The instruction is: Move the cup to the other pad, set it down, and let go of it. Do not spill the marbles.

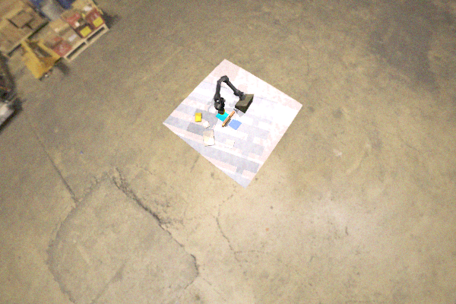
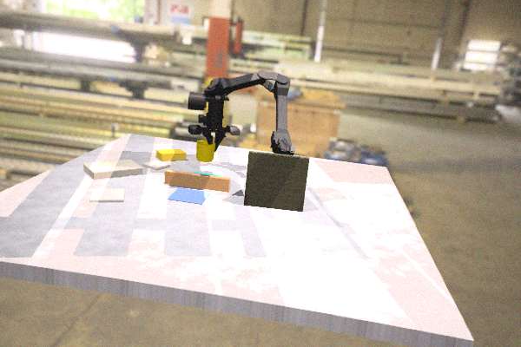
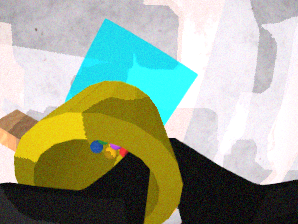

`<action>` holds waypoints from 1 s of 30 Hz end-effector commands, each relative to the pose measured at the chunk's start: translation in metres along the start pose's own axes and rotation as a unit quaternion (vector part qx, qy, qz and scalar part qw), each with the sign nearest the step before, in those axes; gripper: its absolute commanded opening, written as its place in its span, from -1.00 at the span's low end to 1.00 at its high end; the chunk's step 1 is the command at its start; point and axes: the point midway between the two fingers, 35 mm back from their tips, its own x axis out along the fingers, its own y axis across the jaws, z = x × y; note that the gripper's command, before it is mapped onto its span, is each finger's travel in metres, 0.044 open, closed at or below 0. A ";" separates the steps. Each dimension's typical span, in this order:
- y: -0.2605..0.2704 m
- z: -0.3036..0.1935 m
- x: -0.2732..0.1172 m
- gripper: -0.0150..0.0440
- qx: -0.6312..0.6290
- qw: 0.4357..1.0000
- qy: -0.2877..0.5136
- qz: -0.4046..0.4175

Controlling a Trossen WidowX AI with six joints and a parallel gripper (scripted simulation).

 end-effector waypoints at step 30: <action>-0.002 0.005 0.038 -0.49 -0.002 1.000 -0.002 0.001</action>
